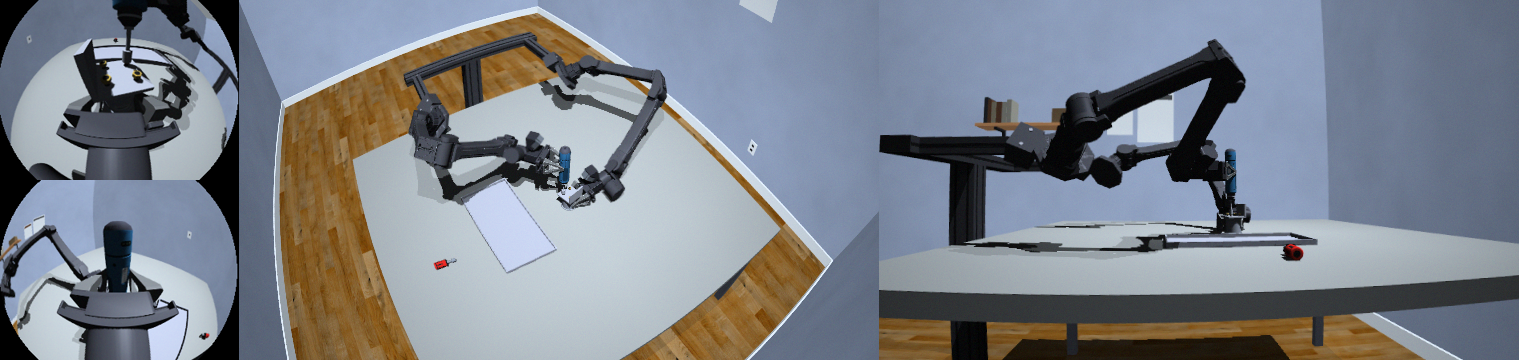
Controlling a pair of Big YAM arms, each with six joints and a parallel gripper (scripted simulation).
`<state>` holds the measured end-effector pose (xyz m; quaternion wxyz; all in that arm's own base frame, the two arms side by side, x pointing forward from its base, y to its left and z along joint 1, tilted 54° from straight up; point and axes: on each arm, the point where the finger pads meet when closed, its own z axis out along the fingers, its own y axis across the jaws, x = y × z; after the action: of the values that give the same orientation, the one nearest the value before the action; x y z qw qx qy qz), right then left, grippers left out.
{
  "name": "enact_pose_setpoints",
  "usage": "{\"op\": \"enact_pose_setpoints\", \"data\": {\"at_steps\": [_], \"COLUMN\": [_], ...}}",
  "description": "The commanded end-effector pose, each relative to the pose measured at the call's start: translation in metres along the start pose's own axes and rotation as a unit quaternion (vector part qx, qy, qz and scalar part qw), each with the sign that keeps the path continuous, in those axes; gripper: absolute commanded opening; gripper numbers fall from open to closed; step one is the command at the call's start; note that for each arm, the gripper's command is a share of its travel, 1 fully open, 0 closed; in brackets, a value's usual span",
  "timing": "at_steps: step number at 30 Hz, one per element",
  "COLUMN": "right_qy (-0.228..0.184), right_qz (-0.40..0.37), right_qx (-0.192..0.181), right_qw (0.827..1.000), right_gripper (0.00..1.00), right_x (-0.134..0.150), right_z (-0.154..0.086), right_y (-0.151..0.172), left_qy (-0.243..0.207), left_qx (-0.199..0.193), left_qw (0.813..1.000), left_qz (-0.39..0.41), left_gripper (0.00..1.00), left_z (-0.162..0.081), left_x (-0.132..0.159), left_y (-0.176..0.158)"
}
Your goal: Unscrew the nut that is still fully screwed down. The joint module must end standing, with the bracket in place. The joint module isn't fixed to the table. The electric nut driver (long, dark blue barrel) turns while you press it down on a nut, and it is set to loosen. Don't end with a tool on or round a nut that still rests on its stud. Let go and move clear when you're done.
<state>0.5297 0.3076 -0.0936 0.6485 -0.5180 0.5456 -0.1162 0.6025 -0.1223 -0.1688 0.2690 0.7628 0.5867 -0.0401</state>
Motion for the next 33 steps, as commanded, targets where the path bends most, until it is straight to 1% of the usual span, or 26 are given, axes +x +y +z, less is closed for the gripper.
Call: {"op": "enact_pose_setpoints", "data": {"at_steps": [1, 33], "right_qy": [-0.036, -0.034], "right_qz": [-0.003, 0.000], "right_qx": [0.002, -0.001], "right_qw": [0.999, 0.999], "right_gripper": [0.42, 0.42], "right_x": [-0.042, -0.053], "right_z": [0.009, 0.008], "right_y": [-0.006, -0.004], "left_qy": [-0.001, -0.001], "left_qx": [-0.002, -0.002], "left_qw": [1.000, 1.000], "left_qz": [0.005, 0.005], "left_gripper": [0.59, 0.59], "left_z": [0.001, 0.001], "left_x": [-0.005, -0.005], "left_y": [0.004, 0.004]}}
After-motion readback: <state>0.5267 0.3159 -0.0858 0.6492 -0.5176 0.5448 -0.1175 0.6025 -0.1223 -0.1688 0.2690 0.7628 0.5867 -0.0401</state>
